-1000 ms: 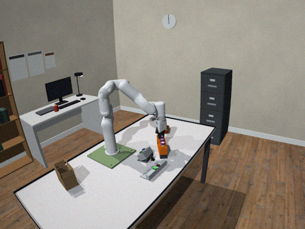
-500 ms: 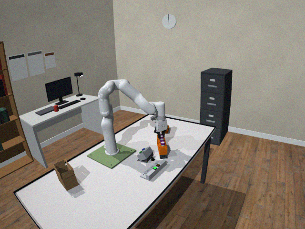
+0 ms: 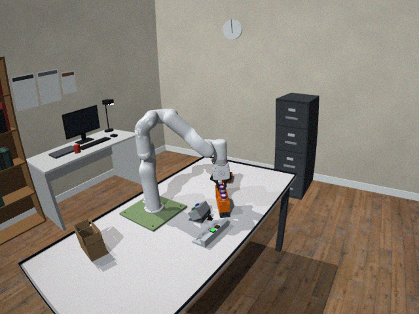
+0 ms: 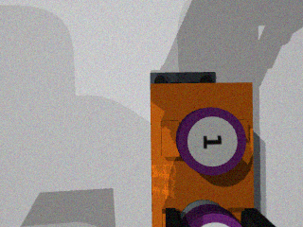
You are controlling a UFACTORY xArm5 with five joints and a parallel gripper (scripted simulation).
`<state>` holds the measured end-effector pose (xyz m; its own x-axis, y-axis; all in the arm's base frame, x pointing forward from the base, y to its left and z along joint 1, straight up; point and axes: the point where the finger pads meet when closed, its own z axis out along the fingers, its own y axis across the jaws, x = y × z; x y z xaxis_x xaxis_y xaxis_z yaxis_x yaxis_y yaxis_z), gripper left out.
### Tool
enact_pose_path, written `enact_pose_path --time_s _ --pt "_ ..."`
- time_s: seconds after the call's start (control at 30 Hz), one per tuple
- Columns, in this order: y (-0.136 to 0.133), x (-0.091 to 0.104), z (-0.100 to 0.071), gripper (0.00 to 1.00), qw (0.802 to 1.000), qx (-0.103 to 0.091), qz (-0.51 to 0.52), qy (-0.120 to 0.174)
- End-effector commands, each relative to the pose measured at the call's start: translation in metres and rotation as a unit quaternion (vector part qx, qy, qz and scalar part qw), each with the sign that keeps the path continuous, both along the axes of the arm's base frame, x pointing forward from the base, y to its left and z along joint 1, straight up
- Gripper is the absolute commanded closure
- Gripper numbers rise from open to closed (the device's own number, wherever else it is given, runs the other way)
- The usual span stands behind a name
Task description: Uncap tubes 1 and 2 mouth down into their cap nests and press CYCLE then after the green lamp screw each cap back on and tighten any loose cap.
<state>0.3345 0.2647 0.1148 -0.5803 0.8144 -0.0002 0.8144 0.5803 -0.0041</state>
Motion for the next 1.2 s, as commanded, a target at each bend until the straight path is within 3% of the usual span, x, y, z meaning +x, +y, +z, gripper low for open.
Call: enact_pose_path --time_s 0.0,0.33,0.47,0.77,0.8,1.17 --pt "0.0007 0.0009 0.0008 1.00 0.990 -0.001 -0.139 -0.003" --pt "0.0007 0.0009 0.0006 1.00 0.961 -0.001 -0.277 -0.004" --pt "0.0007 0.0009 0.0004 1.00 0.929 -0.001 -0.371 -0.004" --pt "0.0007 0.0009 0.0004 1.00 0.928 -0.002 -0.373 -0.004" --pt "0.0007 0.0009 0.0004 0.54 0.928 -0.002 -0.373 -0.004" --pt "0.0007 0.0009 0.0004 0.54 0.928 -0.002 -0.373 -0.004"
